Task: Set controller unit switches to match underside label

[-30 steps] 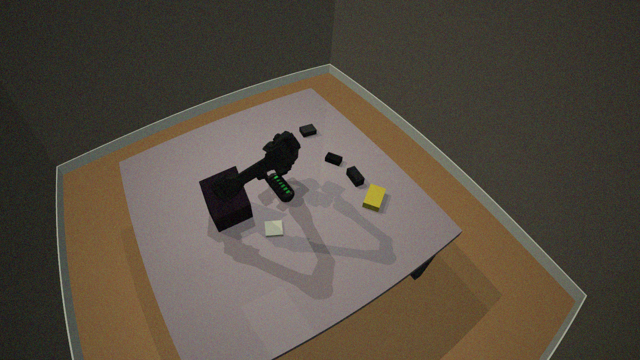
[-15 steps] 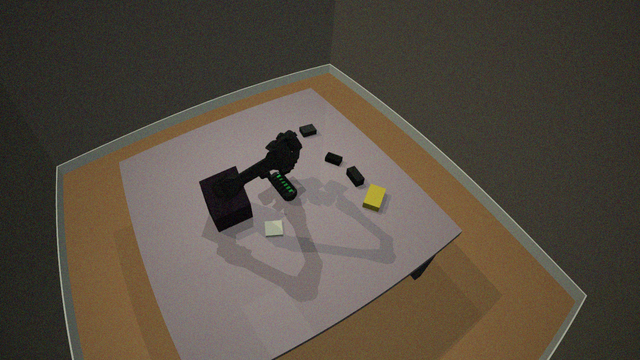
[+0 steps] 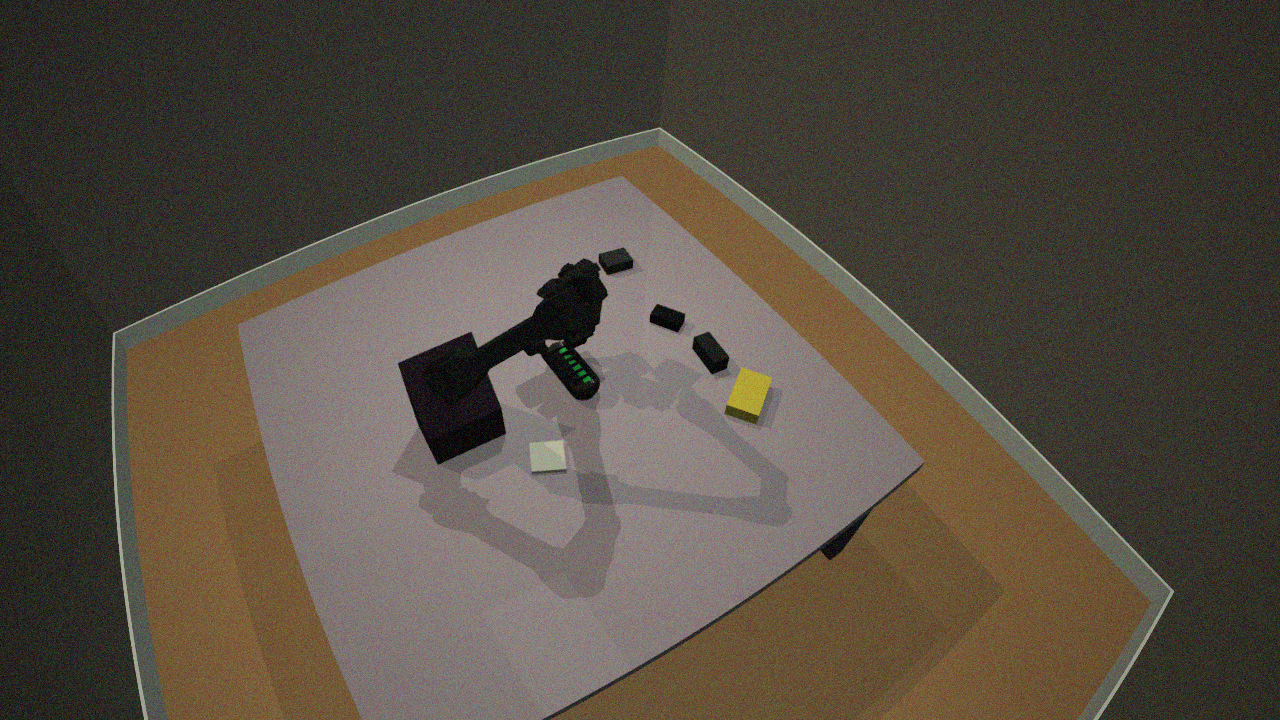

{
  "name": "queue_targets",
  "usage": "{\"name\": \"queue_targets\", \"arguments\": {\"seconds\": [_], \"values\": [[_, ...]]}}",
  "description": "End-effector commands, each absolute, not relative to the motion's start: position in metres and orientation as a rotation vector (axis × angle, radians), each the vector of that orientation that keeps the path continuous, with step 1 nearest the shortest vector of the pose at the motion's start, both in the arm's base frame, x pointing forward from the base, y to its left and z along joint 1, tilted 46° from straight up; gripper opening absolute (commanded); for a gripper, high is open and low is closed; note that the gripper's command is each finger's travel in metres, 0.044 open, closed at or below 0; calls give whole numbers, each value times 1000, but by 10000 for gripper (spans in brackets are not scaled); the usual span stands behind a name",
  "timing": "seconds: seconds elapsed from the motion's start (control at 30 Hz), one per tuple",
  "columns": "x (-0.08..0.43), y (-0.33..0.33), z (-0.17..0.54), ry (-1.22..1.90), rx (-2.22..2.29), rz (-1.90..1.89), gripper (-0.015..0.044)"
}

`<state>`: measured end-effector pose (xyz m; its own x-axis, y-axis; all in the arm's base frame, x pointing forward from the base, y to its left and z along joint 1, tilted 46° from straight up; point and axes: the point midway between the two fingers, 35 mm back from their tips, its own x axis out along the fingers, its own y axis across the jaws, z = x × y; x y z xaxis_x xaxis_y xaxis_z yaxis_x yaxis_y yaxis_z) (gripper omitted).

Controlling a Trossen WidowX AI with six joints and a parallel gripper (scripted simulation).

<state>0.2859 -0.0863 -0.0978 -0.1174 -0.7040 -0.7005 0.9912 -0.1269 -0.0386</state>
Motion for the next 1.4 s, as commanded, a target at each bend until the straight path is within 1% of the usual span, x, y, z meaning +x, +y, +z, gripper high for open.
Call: {"name": "queue_targets", "arguments": {"seconds": [0.0, 0.77, 0.8, 1.17, 1.3, 1.33, 1.37], "values": [[296, -87, -96, 594, 637, -1607, 0], [314, -92, -94, 593, 637, -1606, 0], [307, -91, -96, 606, 634, -1616, 26], [307, -91, -96, 606, 634, -1616, 315], [311, -63, -69, 598, 638, -1607, 420], [312, -57, -63, 596, 639, -1606, 440], [312, -55, -61, 595, 639, -1606, 440]]}}
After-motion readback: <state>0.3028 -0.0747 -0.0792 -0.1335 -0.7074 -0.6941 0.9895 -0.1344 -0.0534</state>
